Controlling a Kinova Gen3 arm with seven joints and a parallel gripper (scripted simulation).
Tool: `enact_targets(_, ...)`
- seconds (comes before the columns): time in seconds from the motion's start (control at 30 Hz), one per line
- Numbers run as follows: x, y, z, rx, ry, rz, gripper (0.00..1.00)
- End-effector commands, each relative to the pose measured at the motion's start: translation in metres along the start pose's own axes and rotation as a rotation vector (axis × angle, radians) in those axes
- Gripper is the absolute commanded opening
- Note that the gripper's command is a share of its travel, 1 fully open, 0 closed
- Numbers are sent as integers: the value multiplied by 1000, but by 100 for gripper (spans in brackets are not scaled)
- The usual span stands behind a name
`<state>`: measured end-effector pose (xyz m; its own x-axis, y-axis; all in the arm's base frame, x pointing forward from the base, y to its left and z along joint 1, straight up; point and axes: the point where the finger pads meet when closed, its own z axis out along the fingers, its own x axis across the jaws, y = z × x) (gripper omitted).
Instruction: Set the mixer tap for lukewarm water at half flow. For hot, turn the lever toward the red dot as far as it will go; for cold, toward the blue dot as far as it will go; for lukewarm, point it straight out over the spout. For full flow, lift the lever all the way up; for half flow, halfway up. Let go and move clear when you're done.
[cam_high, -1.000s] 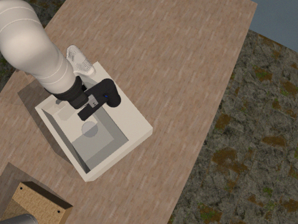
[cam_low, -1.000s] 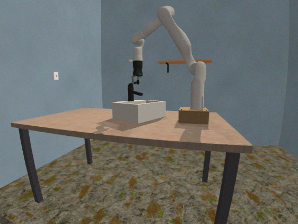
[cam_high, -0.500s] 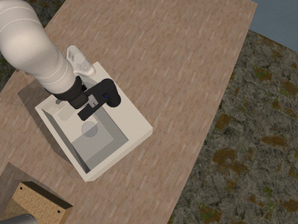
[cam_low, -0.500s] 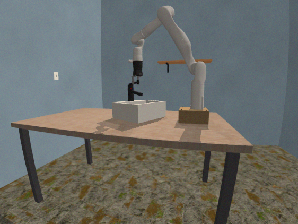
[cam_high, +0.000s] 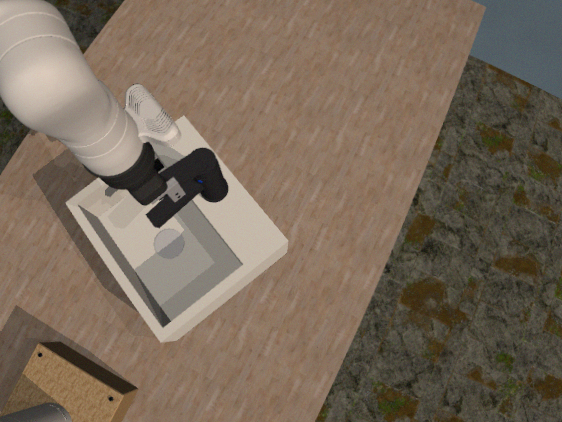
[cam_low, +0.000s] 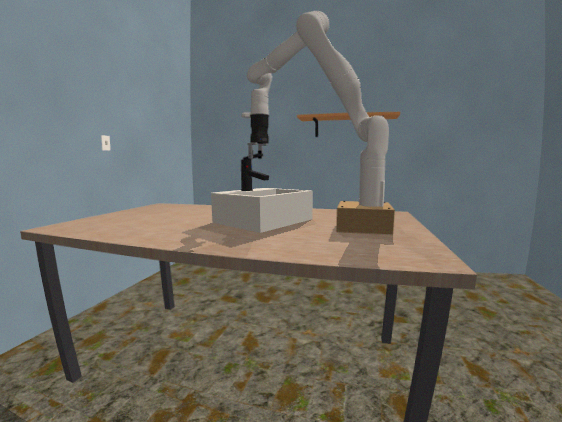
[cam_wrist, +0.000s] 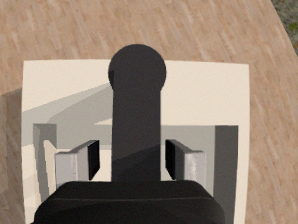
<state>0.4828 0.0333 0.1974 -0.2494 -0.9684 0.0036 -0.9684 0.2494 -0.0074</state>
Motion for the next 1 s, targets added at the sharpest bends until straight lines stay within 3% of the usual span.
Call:
enact_targets(0.0, 1, -1, -5, 3, -1, 4, 100)
enact_targets(0.23, 1, -1, -13, 3, -1, 4, 100)
enact_targets(0.97, 2, -1, -64, 3, -1, 5, 100)
